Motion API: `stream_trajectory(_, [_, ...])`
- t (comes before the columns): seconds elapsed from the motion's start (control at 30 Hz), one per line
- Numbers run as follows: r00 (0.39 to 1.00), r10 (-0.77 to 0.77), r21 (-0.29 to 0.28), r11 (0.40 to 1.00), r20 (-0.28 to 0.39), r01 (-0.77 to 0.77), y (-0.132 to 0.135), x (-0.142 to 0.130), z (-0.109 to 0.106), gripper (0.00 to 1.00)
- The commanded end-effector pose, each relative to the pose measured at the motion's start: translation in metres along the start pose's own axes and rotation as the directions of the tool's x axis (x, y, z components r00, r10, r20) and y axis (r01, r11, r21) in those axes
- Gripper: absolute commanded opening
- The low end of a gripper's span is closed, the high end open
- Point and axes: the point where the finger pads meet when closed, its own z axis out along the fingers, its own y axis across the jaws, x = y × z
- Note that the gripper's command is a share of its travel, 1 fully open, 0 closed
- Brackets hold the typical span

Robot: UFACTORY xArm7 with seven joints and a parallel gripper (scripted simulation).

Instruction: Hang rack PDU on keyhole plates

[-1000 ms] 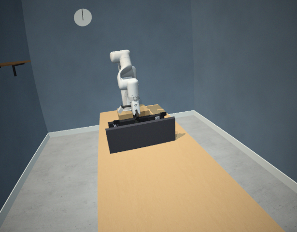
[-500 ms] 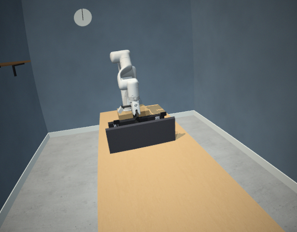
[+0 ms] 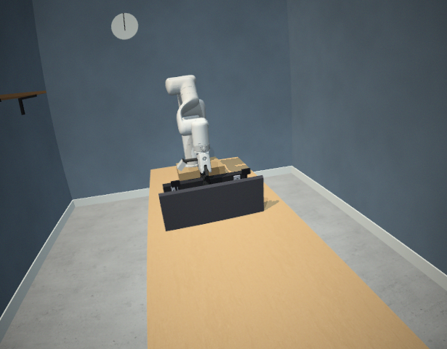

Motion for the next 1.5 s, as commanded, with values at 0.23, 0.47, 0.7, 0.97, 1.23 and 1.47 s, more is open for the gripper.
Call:
stream_trajectory(0.23, [1.0,0.0,0.005,1.0,0.0,0.0,-0.002,0.0,0.0,0.0])
stream_trajectory(0.47, [1.0,0.0,0.005,1.0,0.0,0.0,-0.002,0.0,0.003,0.0])
stream_trajectory(0.7, [1.0,0.0,0.005,1.0,0.0,0.0,-0.002,0.0,0.007,0.0])
stream_trajectory(0.97, [1.0,0.0,0.005,1.0,0.0,0.0,-0.002,0.0,0.011,0.0])
stream_trajectory(1.23, [1.0,0.0,0.005,1.0,0.0,0.0,-0.002,0.0,0.013,0.0])
stream_trajectory(1.47, [1.0,0.0,0.005,1.0,0.0,0.0,-0.002,0.0,0.014,0.0])
